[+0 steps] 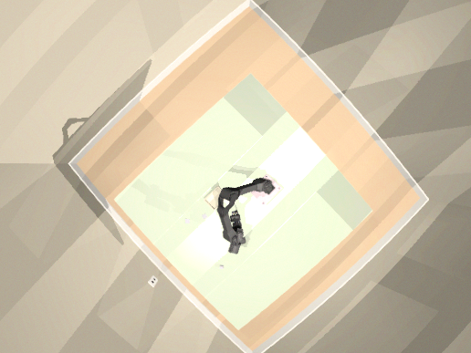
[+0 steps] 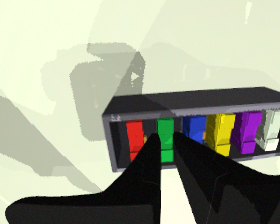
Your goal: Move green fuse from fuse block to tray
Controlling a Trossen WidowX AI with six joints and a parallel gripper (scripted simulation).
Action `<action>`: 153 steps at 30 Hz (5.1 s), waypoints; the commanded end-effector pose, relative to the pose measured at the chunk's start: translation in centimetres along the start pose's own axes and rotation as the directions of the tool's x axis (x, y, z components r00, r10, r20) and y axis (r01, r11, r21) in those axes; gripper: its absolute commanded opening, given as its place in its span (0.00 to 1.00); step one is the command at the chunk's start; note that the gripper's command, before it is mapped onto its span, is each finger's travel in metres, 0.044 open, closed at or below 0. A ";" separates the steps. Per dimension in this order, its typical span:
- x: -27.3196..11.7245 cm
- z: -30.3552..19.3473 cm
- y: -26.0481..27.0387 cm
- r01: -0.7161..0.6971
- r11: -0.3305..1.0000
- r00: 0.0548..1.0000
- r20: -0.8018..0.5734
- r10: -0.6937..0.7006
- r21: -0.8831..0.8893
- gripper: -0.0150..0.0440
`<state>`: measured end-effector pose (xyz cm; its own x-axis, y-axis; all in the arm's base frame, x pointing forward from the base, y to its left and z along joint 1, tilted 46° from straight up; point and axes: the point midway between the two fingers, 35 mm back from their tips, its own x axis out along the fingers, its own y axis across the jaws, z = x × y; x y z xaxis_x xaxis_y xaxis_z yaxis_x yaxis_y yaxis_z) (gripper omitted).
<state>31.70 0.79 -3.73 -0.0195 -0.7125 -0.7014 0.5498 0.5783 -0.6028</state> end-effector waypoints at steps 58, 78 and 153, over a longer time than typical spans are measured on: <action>-2.8 0.0 0.1 0.001 1.000 1.000 0.002 -0.001 -0.004 0.25; -3.7 0.0 0.0 0.002 1.000 1.000 0.003 -0.002 -0.005 0.25; -2.8 10.2 -20.5 0.011 1.000 1.000 0.007 -0.011 -0.006 0.25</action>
<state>29.08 -12.75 14.69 -0.0169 -0.7181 -0.6957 0.5480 0.5753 -0.6072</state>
